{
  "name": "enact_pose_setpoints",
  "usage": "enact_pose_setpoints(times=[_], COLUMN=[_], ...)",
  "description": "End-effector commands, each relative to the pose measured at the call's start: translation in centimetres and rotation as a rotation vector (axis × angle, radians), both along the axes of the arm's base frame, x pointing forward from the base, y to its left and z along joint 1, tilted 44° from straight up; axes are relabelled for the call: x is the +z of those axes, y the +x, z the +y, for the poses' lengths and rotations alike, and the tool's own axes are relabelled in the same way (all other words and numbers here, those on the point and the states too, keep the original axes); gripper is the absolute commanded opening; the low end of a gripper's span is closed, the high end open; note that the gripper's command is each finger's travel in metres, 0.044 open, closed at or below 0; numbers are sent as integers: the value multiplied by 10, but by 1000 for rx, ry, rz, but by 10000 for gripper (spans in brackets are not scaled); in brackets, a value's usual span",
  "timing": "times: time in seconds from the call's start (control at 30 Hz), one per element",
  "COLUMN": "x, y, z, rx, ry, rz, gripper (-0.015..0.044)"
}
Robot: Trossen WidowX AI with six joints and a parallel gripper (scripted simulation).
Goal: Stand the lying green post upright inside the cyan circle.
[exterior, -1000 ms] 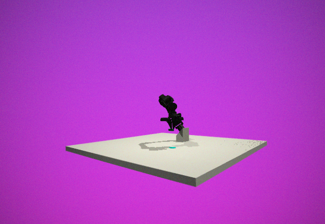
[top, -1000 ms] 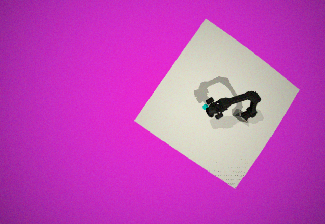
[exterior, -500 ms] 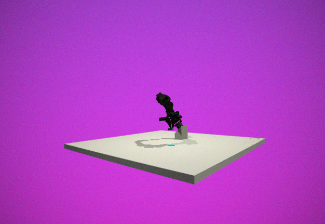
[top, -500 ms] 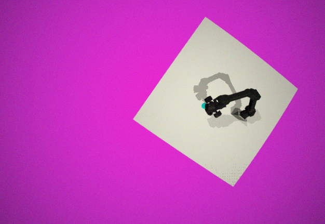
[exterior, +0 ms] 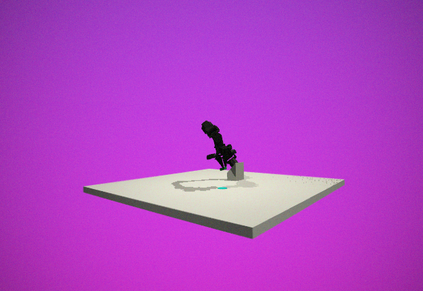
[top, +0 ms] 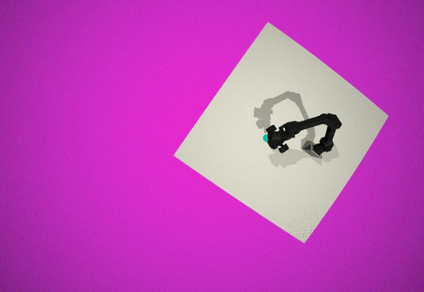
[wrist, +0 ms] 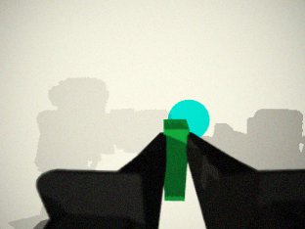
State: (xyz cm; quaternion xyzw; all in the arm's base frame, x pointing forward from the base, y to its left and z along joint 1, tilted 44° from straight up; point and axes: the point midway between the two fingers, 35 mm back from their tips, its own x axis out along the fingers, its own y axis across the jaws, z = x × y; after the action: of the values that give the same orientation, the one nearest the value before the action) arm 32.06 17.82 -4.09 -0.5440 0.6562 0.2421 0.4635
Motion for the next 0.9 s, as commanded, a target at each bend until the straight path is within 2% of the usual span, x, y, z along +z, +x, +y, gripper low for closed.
enact_pose_setpoints(times=[0.0, 0.87], x=[-3, -14], y=[-2, -1], z=[-3, -7], rx=[-7, -22], ry=[33, 227], rz=[14, 25], gripper=[23, 23])
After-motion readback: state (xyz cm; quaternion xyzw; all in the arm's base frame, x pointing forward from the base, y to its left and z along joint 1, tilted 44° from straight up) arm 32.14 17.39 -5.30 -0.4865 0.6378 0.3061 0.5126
